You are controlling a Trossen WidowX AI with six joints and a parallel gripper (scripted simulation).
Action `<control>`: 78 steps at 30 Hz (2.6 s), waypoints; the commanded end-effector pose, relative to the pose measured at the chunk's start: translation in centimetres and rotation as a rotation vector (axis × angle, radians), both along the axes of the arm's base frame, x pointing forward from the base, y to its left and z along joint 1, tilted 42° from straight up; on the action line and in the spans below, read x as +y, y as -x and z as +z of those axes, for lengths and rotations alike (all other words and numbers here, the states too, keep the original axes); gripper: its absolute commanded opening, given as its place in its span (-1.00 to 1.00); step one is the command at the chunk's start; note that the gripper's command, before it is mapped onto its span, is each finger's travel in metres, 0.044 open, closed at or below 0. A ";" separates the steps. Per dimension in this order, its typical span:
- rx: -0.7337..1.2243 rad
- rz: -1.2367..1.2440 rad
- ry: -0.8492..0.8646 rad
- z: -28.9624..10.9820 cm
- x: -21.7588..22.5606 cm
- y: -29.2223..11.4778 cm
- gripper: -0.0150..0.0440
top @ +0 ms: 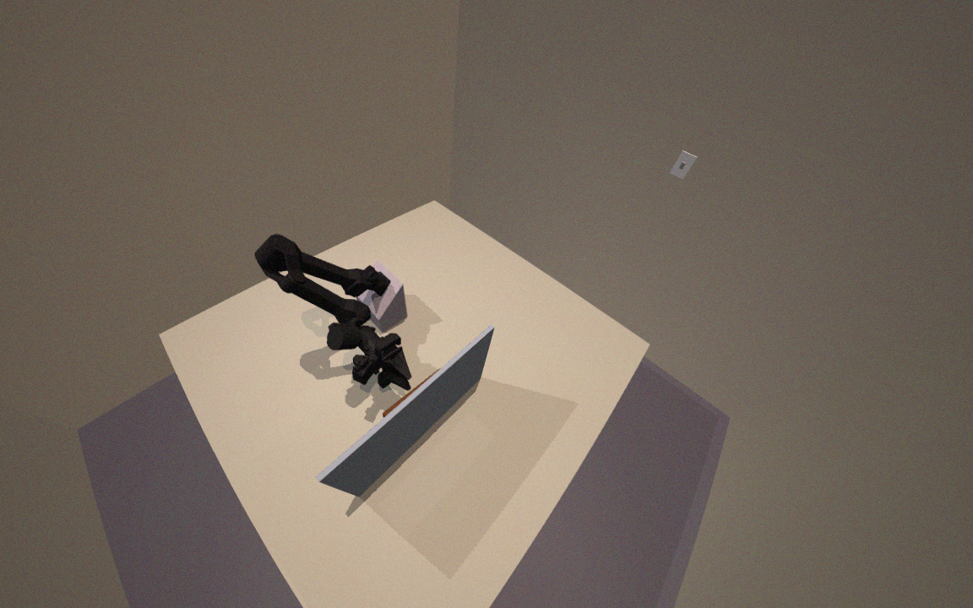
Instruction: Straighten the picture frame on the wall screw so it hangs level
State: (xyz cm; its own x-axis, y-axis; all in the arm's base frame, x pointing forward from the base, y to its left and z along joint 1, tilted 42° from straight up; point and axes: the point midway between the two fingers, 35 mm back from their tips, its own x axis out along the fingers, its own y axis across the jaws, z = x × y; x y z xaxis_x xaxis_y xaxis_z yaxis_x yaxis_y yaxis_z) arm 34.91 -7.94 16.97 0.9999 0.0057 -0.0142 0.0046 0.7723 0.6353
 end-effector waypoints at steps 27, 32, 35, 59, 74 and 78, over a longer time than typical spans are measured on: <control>-0.007 0.000 -0.004 0.1 0.1 -3.7 0.39; -0.007 0.000 -0.004 0.1 0.1 -3.7 0.39; -0.007 0.000 -0.004 0.1 0.1 -3.7 0.39; -0.007 0.001 -0.004 0.2 0.0 -3.7 0.21; -0.007 0.001 -0.004 0.2 0.0 -3.7 -0.49; -0.007 0.001 -0.004 0.2 0.0 -3.7 -0.49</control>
